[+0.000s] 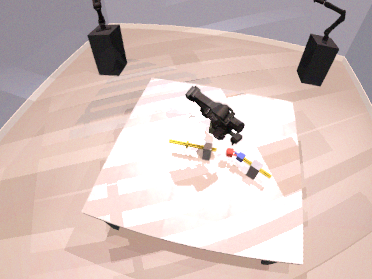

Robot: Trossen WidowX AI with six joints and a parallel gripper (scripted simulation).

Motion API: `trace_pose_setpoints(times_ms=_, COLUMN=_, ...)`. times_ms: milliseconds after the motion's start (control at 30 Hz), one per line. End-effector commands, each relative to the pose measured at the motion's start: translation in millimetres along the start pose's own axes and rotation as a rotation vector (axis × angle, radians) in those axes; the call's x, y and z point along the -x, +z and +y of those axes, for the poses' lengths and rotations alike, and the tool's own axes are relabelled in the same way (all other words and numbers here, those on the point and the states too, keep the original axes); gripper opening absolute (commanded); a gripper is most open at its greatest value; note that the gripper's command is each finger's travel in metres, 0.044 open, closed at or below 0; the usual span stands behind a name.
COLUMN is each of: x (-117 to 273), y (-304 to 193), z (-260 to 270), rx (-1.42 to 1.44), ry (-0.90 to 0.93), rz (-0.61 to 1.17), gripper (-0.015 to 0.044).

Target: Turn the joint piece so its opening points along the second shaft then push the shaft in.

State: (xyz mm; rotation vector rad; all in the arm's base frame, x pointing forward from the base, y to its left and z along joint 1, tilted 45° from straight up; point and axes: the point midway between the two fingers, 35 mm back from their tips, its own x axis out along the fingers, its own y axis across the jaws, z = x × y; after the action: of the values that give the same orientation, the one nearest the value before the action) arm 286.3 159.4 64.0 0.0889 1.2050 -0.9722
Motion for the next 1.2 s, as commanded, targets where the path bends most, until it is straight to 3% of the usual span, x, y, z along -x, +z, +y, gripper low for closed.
trace_pose_setpoints(times_ms=0, x=-5, y=5, z=-8, rx=-0.099, ry=0.020, rz=0.043, gripper=0.0440)
trace_pose_setpoints(times_ms=867, x=-32, y=41, z=-53, rx=-0.897, ry=0.146, rz=0.337, gripper=0.0440)
trace_pose_setpoints(times_ms=1167, x=-33, y=41, z=-55, rx=-0.916, ry=0.149, rz=0.344, gripper=0.0440)
